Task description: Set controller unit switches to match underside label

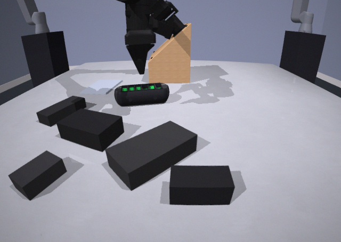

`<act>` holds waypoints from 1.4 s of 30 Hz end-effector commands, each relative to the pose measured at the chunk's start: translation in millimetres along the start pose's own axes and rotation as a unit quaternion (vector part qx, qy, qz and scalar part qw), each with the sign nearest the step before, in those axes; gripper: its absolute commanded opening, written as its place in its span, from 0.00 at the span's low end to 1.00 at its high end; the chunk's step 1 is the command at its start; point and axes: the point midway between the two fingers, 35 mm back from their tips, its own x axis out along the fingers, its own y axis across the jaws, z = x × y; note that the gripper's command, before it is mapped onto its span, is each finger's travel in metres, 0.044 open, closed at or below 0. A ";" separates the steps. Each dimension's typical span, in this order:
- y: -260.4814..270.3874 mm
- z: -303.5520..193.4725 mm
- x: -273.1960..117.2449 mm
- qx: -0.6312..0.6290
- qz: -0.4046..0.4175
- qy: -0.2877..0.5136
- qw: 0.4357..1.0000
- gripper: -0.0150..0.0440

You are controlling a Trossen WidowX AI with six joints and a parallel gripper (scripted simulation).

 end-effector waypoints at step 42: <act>105.0 -51.6 74.2 -0.003 -0.139 0.006 0.990 0.25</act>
